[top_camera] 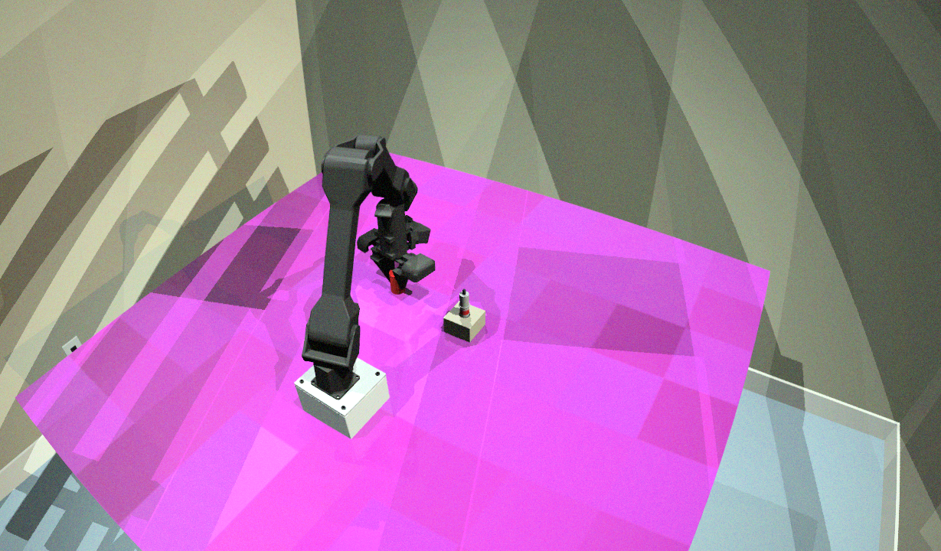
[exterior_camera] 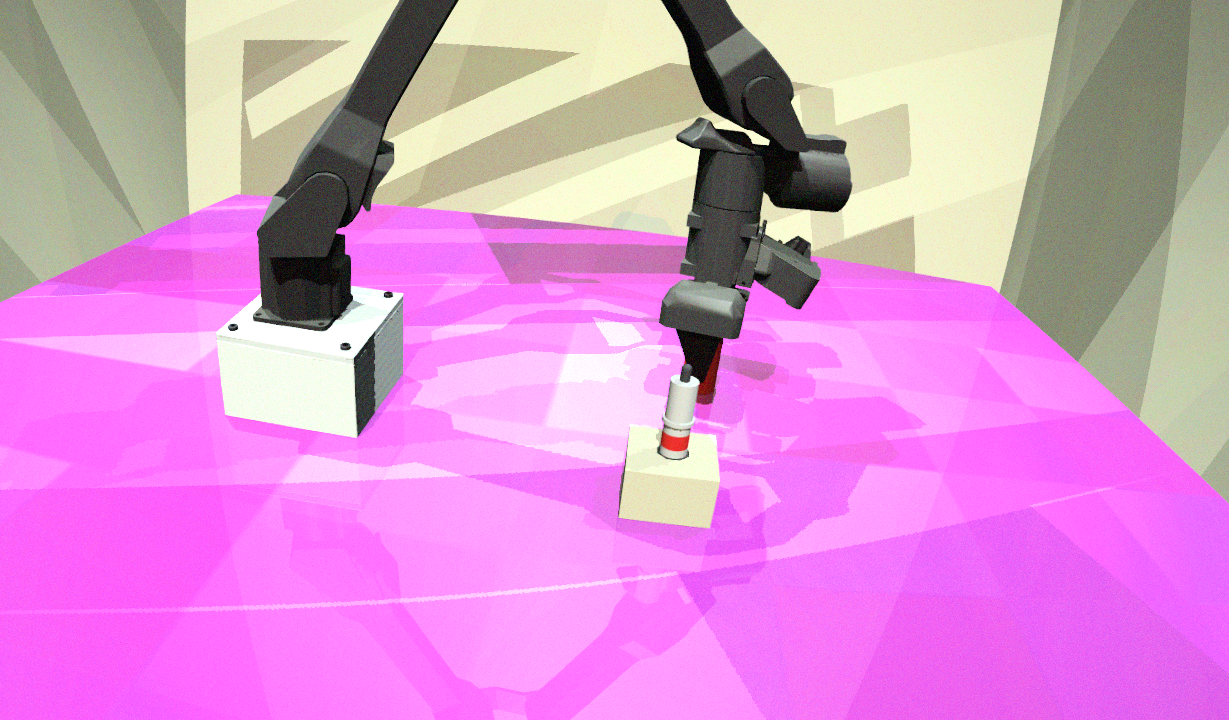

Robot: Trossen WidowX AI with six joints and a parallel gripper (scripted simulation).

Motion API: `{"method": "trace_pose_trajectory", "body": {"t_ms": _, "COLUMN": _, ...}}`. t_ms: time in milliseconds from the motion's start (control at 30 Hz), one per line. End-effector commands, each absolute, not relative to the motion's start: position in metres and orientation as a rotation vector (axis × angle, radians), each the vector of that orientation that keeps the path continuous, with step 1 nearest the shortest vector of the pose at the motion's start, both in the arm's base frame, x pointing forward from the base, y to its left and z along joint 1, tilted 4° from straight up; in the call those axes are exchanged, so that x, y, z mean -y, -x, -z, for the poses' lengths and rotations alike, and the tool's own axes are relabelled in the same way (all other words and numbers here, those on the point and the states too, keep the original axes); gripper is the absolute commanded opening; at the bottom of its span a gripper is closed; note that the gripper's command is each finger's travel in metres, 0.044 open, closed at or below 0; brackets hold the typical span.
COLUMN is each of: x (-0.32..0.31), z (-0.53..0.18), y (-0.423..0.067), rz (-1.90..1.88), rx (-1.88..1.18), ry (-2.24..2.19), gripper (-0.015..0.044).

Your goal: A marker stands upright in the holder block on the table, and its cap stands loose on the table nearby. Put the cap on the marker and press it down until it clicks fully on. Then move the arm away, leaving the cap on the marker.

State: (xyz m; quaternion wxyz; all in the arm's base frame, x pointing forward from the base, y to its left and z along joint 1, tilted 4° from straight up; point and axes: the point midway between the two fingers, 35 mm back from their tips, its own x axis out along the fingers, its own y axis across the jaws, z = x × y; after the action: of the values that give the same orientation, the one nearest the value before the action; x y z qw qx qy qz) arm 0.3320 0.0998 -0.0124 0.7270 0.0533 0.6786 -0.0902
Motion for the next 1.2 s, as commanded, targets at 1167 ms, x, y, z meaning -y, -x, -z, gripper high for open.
{"method": "trace_pose_trajectory", "body": {"t_ms": 1167, "x": -0.065, "z": -0.062, "y": -0.332, "rz": 0.198, "rx": -1.498, "ry": -0.111, "gripper": 0.0}}
